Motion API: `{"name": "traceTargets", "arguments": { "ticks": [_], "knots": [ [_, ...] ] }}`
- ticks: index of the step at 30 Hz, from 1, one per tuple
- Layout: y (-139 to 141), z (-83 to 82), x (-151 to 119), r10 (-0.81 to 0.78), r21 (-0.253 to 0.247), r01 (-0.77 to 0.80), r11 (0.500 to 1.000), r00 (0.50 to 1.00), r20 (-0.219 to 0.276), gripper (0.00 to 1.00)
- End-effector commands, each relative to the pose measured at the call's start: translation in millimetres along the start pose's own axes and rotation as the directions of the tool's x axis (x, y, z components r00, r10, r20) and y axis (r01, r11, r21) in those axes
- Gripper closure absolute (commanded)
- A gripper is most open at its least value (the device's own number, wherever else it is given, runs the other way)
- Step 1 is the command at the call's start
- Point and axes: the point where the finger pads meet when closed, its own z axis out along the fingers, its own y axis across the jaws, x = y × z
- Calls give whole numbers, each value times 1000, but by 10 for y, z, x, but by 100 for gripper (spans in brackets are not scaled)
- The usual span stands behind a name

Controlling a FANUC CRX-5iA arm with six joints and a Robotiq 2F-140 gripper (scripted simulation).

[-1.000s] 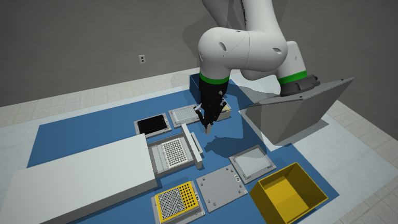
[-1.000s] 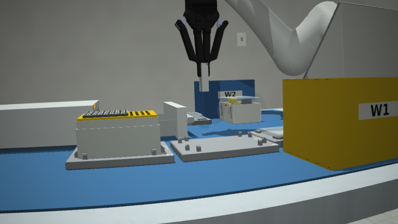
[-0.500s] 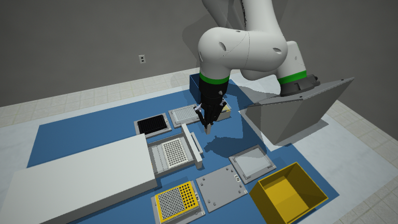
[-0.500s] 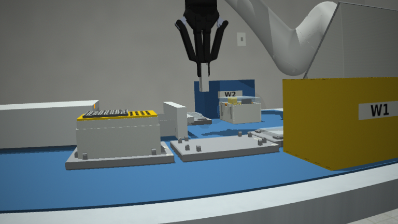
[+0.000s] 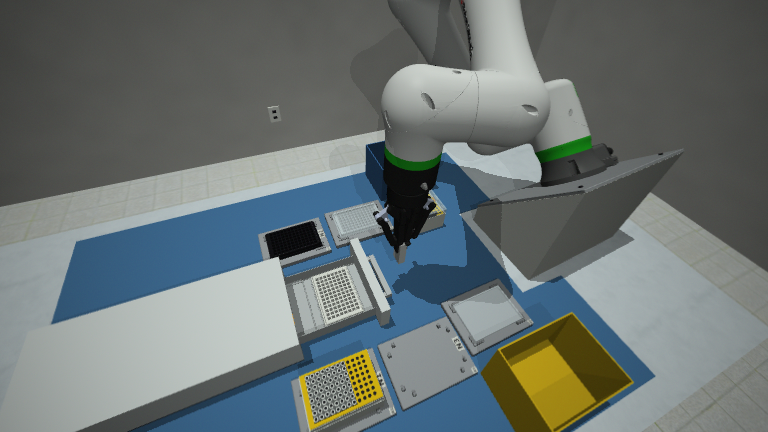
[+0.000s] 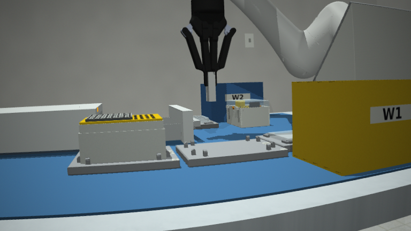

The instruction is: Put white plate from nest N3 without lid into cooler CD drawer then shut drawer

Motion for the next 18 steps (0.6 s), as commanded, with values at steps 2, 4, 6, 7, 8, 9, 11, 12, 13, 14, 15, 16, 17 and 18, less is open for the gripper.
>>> {"name": "traceTargets", "arguments": {
  "ticks": [2, 4, 6, 7, 8, 9, 11, 12, 13, 14, 15, 16, 17, 18],
  "knots": [
    [1, 41, 1, 0, 0, 0, 1000, 1000, 0, 100],
    [1, 68, 1, 0, 0, 0, 1000, 1000, 0, 100],
    [1, 81, 1, 0, 0, 0, 1000, 1000, 0, 100],
    [1, 81, 1, 0, 0, 0, 1000, 1000, 0, 100],
    [1, 95, 1, 0, 0, 0, 1000, 1000, 0, 100],
    [1, 108, 1, 0, 0, 0, 1000, 1000, 0, 100],
    [1, 135, 1, 0, 0, 0, 1000, 1000, 0, 100],
    [1, 148, 1, 0, 0, 0, 1000, 1000, 0, 100],
    [1, 161, 1, 0, 0, 0, 1000, 1000, 0, 100],
    [2, 175, 1, 0, 0, 0, 1000, 1000, 0, 100],
    [2, 188, 1, 0, 0, 0, 1000, 1000, 0, 100],
    [2, 201, 1, 0, 0, 0, 1000, 1000, 0, 100],
    [2, 215, 1, 0, 0, 0, 1000, 1000, 0, 100],
    [2, 228, 1, 0, 0, 0, 1000, 1000, 0, 100]
  ]
}}
